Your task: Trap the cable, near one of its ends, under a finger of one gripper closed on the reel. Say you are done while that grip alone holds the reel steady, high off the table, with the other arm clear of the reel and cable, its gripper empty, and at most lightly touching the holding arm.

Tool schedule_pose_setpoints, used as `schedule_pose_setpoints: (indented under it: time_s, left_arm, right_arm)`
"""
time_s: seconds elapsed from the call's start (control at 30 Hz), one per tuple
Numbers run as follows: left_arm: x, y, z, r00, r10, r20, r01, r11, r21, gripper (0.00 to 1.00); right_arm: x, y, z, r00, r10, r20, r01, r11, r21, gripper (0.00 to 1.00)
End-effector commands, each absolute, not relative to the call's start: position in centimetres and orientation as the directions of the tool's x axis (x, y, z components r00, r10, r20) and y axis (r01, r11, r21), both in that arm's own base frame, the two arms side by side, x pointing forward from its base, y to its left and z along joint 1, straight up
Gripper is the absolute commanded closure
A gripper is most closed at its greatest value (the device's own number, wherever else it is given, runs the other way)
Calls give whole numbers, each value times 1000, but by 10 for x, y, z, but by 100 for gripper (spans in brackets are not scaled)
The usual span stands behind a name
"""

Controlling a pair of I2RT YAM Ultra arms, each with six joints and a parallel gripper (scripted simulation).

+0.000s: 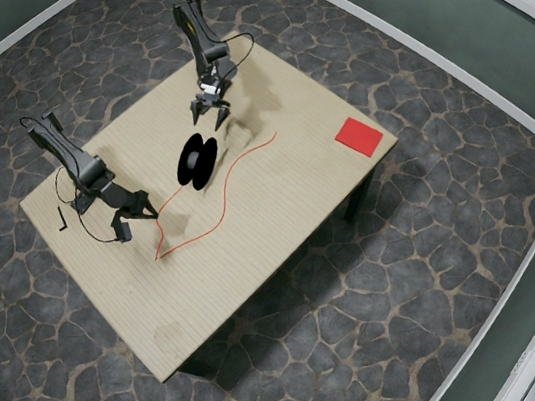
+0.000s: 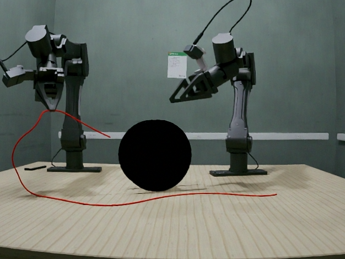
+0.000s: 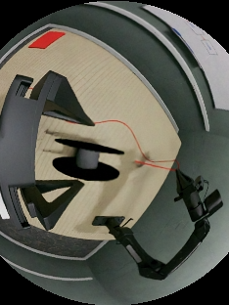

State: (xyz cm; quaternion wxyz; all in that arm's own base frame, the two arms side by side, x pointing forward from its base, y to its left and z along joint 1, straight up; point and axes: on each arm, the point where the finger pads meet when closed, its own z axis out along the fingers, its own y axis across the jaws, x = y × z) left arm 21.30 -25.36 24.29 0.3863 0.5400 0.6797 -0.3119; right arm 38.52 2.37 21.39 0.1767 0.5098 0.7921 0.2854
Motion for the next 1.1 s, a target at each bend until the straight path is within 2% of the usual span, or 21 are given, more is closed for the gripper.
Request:
schedule_pose_setpoints:
  time_s: [0.0, 0.43, 1.07]
  left_arm:
    - [209, -257, 238, -111, 496, -861, 980, 199, -12, 25]
    - [212, -258, 198, -127, 502, -855, 978, 206, -25, 25]
    - [207, -254, 201, -104, 486, -868, 978, 208, 0, 25]
  right_arm:
    - [381, 22, 221, -424, 906, -5, 686, 325, 650, 100]
    - [384, 24, 229, -429, 903, -14, 676, 331, 659, 100]
    - [388, 26, 230, -434, 901, -13, 678, 336, 654, 100]
